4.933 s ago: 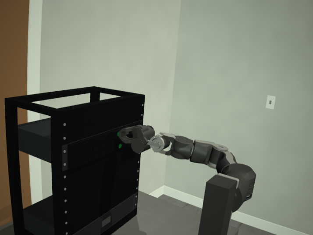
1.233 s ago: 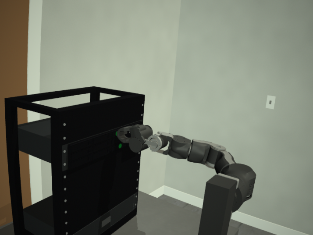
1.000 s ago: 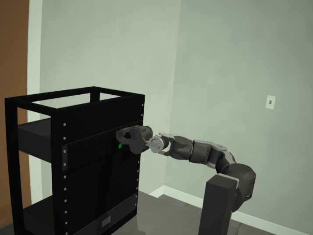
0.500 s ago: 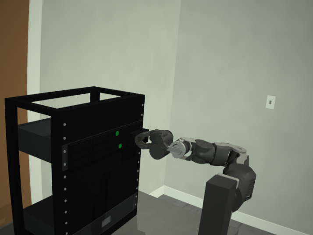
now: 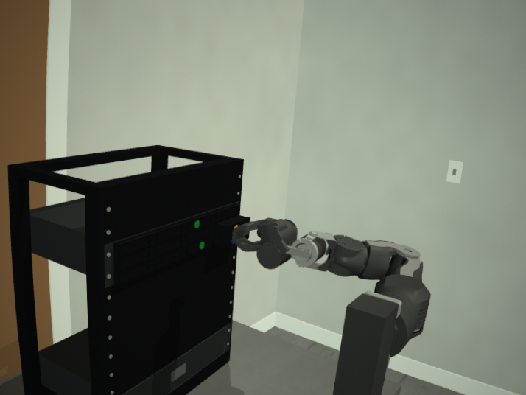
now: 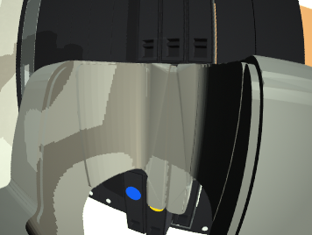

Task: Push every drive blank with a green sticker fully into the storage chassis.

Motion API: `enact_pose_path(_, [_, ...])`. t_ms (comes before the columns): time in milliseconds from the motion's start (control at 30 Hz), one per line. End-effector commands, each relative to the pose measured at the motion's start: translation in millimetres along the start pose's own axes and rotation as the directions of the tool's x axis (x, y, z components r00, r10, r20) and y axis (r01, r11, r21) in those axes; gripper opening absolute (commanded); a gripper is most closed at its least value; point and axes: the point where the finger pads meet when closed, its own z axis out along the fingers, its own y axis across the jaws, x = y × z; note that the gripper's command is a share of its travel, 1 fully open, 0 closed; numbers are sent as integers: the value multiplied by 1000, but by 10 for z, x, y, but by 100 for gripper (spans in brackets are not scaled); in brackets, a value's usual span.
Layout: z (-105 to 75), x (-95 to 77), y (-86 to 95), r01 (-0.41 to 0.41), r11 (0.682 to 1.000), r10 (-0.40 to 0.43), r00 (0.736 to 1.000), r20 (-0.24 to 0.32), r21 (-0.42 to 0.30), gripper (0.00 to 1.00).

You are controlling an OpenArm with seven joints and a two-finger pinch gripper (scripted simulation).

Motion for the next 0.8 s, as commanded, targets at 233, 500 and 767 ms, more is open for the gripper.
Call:
enact_pose_path(233, [-131,-25,24,-2,1000,2,1000,3,-5,0])
enact_pose_path(500, [-323,-55,16,-2,1000,2,1000,3,-5,0])
enact_pose_path(767, [-502,-84,8,-2,1000,2,1000,3,-5,0])
